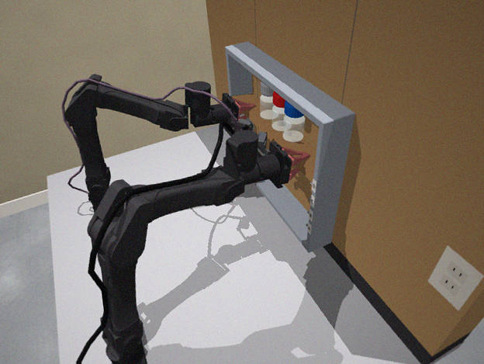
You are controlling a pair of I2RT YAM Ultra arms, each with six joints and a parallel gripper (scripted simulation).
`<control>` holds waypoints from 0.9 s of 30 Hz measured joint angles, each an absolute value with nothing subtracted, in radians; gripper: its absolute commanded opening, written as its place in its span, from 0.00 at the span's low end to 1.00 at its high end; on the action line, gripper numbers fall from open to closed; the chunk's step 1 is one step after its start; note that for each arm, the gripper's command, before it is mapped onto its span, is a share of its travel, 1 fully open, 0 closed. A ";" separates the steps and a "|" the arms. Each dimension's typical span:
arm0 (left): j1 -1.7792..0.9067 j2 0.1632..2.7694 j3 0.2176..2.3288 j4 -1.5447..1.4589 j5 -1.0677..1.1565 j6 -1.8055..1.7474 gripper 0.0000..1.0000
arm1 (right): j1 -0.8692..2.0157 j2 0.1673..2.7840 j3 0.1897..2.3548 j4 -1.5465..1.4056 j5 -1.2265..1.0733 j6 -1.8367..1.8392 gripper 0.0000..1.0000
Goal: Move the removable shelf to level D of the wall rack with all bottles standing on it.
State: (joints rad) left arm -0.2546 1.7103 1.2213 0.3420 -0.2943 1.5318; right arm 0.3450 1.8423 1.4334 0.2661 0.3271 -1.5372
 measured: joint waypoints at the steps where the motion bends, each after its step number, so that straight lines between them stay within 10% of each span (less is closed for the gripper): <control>1: -0.255 1.713 1.211 0.367 -0.294 1.534 0.00 | 0.345 1.843 1.422 0.290 0.328 -1.540 0.00; 27: -0.255 1.752 1.127 0.599 -0.294 1.562 0.00 | 0.343 1.873 1.337 0.515 0.332 -1.572 0.00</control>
